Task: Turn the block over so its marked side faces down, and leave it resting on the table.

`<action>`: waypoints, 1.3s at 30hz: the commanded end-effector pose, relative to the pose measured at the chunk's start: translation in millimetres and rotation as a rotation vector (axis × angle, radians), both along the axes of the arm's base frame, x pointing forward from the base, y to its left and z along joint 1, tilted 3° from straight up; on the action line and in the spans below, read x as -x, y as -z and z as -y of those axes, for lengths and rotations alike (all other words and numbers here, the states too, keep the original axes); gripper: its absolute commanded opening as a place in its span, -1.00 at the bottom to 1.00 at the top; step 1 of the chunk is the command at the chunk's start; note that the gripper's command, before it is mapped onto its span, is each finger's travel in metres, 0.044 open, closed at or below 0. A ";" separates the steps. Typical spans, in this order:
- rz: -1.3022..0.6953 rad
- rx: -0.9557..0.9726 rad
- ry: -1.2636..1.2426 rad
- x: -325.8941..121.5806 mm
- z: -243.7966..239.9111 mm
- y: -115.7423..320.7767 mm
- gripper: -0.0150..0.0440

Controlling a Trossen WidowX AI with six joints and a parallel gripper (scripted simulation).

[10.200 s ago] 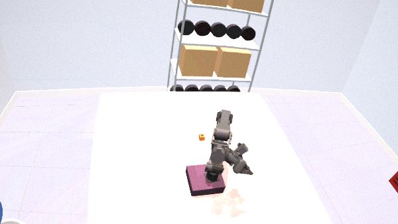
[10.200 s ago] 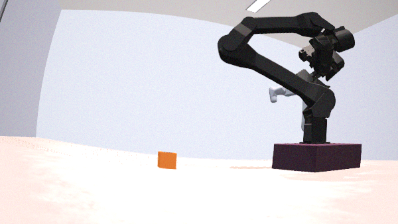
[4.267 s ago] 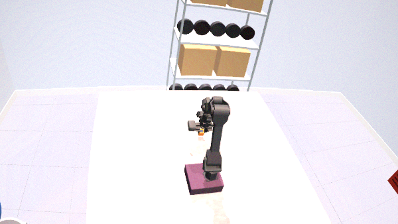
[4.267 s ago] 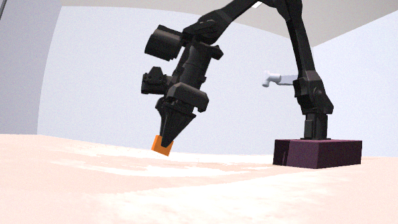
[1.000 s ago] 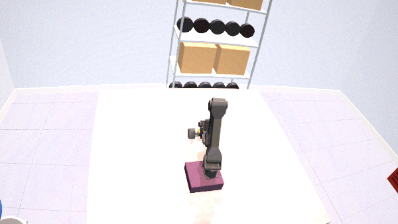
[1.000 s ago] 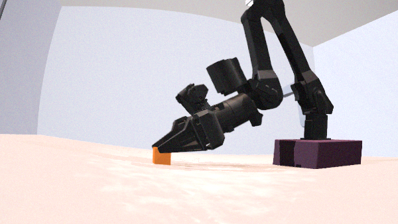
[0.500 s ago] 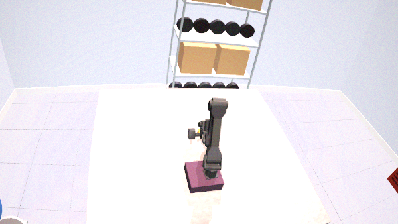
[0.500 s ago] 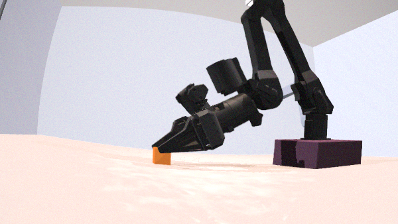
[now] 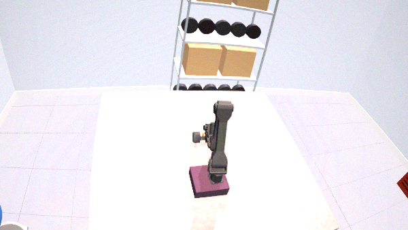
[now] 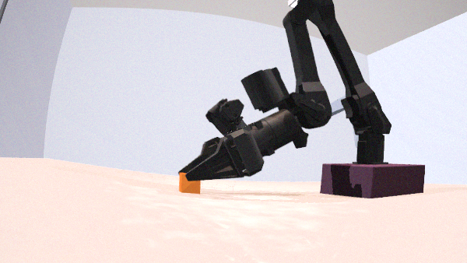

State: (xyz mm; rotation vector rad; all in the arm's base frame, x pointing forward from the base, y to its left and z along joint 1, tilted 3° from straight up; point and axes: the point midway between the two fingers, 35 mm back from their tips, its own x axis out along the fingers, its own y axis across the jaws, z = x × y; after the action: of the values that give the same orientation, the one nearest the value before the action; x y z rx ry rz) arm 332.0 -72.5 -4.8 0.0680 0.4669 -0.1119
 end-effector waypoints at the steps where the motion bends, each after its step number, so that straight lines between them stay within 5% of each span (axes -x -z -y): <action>1: -0.039 -0.030 0.001 -5.9 1.7 -0.7 1.00; 22: -0.519 -0.064 -0.023 20.2 0.1 -71.5 1.00; 39: -0.524 -0.065 -0.024 21.3 -0.2 -71.8 1.00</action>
State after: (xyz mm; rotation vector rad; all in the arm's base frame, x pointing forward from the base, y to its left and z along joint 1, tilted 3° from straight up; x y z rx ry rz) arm 315.7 -72.7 62.0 0.1044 0.9710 -0.0906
